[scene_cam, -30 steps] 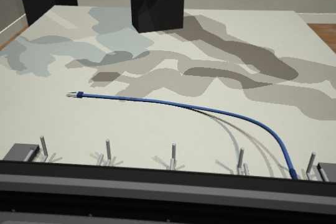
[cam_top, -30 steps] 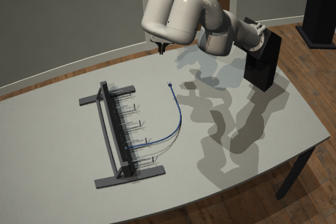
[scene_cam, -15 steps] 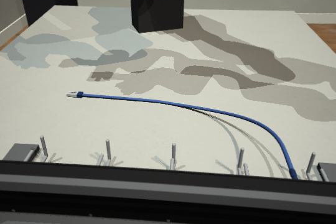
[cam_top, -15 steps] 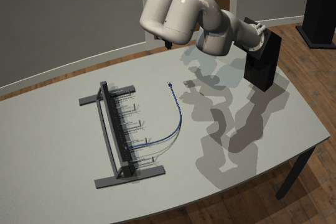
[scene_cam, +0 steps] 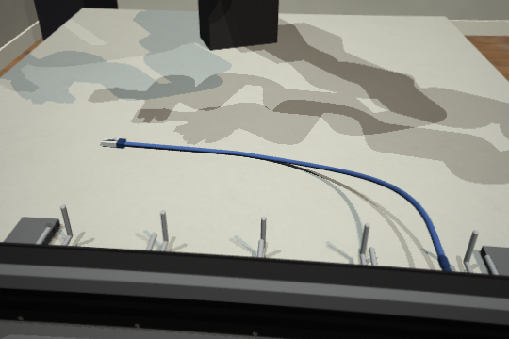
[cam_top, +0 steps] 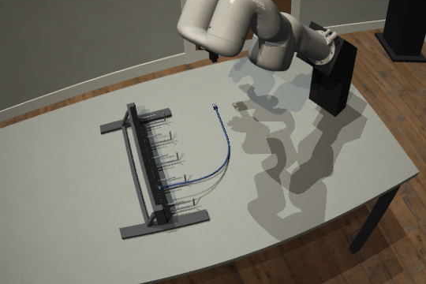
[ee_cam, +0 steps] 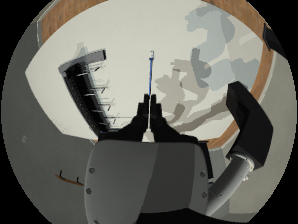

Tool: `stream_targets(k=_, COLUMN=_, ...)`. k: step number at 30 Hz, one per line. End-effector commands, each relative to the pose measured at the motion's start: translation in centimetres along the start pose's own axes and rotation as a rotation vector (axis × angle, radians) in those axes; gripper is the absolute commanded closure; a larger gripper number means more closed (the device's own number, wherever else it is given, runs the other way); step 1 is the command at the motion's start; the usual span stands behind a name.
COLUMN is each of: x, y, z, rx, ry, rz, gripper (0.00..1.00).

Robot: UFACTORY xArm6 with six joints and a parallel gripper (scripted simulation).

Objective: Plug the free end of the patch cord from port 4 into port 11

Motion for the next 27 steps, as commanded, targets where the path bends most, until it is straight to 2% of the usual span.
stream_targets(k=1, x=-0.1, y=0.0, z=-0.1, rx=0.002, ry=-0.001, rz=-0.001, gripper=1.0)
stream_targets(k=21, x=-0.1, y=-0.1, z=0.0, rx=0.001, ry=-0.001, rz=-0.001, gripper=1.0)
stream_targets(k=23, x=-0.5, y=-0.2, z=0.9, rx=-0.003, ry=-0.011, rz=-0.004, gripper=1.0)
stream_targets(k=26, x=-1.4, y=-0.8, z=4.6, rx=-0.014, ry=-0.034, rz=-0.011, gripper=1.0)
stream_targets(k=27, x=-1.5, y=-0.8, z=5.1, rx=-0.015, ry=-0.036, rz=-0.012, gripper=1.0)
Point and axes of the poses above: the point where the finger pads meet when closed, its own z axis out along the fingers, its own x axis across the jaws, y = z × x, the point moved 4 cm from there along -z, back along the fingers
